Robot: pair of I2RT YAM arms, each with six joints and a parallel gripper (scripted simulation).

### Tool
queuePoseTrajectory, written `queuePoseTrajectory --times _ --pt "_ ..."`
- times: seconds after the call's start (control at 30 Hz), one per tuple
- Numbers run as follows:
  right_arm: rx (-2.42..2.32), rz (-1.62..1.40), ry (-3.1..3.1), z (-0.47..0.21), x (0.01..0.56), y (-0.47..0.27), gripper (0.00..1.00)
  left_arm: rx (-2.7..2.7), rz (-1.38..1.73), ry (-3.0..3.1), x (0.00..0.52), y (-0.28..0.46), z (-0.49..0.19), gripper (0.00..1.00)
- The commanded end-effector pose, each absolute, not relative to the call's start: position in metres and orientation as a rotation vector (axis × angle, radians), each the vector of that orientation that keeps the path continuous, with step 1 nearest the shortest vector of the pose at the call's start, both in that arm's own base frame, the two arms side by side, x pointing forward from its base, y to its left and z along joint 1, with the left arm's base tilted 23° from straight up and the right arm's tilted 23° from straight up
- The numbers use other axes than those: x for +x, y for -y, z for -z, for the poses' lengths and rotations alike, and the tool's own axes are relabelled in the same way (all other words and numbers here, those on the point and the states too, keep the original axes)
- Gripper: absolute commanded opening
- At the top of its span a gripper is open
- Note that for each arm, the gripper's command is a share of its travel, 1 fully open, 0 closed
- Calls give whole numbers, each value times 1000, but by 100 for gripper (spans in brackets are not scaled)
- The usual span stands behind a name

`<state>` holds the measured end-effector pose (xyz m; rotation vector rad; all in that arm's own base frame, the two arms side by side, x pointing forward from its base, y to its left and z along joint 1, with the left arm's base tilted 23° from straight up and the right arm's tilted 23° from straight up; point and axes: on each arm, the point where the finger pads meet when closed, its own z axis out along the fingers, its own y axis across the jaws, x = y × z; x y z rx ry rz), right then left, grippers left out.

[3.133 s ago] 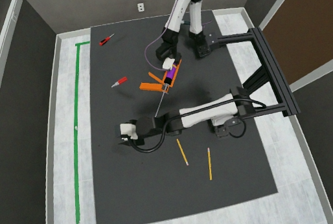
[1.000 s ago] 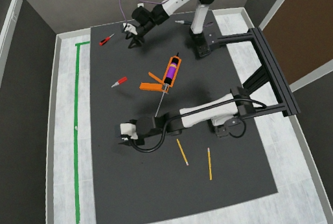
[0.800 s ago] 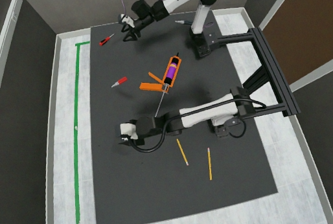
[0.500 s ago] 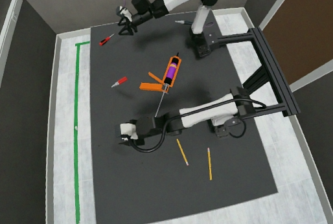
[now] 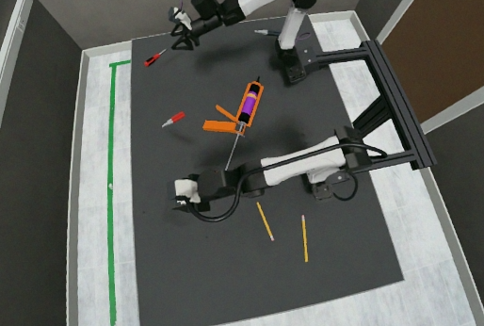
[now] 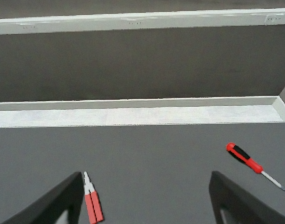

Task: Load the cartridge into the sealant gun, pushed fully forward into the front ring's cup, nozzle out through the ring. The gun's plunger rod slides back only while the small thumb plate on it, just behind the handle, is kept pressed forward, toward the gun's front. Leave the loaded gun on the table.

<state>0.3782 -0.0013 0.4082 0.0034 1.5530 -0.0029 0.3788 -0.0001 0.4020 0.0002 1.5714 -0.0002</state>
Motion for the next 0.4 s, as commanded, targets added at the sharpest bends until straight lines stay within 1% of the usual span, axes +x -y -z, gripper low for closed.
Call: queuePoseTrajectory --times 0.0,0.37 --pt "-12 9 -1601 -392 375 -2 72 10 -3 -1579 381 0 -398 50" --pt "-11 7 -1599 -394 375 -2 72 12 -1 -1578 381 1 -398 50"
